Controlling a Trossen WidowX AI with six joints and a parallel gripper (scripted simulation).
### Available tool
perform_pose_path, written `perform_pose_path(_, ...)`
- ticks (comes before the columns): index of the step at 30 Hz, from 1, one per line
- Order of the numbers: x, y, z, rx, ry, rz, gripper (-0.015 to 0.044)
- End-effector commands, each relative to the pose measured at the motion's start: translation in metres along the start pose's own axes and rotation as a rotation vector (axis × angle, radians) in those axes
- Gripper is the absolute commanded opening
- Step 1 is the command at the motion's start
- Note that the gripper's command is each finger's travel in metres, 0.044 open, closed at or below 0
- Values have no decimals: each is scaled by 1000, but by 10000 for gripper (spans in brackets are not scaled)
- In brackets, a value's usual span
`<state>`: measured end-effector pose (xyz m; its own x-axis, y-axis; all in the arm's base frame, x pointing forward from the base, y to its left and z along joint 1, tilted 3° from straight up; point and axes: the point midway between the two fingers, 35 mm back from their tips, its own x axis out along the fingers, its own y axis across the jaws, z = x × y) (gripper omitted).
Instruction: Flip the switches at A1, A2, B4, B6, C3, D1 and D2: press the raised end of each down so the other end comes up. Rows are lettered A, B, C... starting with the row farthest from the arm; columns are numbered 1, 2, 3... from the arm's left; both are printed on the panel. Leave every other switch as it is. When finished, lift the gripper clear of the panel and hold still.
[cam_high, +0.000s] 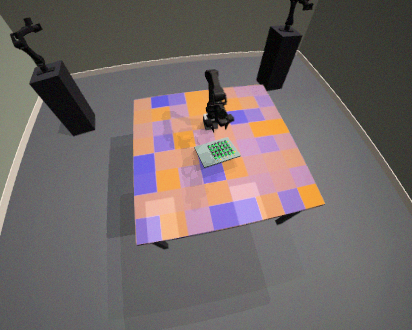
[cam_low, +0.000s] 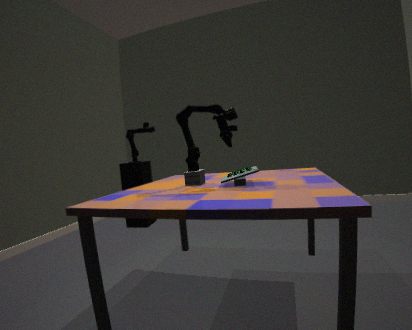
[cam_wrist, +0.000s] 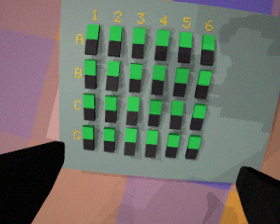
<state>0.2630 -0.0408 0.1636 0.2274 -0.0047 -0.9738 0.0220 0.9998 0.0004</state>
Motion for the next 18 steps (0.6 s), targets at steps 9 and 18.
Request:
perform_pose_path(9,95,73,49,-50,13,3,164)
perform_pose_path(18,122,75,49,-52,-5,3,0)
